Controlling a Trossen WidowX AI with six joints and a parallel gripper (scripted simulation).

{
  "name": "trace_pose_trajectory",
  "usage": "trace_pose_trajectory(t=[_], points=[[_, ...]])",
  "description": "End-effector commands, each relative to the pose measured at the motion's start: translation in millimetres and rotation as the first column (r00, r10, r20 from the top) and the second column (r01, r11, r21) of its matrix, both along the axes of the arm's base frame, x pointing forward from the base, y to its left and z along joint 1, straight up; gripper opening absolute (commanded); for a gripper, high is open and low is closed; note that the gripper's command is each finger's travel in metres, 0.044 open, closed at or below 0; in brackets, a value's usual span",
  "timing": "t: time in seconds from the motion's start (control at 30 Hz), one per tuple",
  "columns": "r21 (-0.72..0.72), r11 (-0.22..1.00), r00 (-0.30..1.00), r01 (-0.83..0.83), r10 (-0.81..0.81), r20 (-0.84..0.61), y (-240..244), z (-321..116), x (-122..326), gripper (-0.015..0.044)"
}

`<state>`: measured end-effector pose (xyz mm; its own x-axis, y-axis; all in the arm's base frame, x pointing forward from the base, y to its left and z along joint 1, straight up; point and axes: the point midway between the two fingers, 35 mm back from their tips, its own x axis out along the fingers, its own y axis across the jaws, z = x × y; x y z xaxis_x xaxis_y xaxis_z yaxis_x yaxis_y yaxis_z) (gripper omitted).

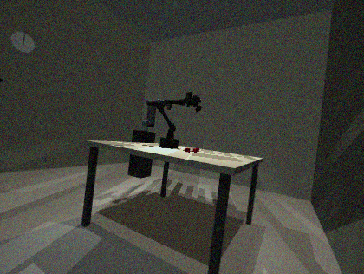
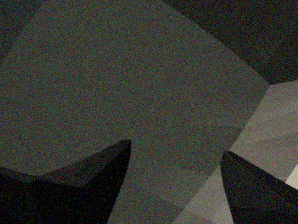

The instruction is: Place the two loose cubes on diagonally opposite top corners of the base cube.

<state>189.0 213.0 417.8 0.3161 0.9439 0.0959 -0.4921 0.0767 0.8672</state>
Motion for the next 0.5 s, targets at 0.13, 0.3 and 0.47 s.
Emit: trace_pose_trajectory(t=[0.13,0.3,0.47], points=[[-0.193,0.937,0.858,0.291,-0.345,-0.38,-28,-79,102,0.0265],[-0.363,0.838,0.643,0.406,-0.545,-0.538,-63,-139,146,0.0265],[-0.546,0.708,0.364,0.447,-0.702,-0.612,-108,-200,170,0.0265]])
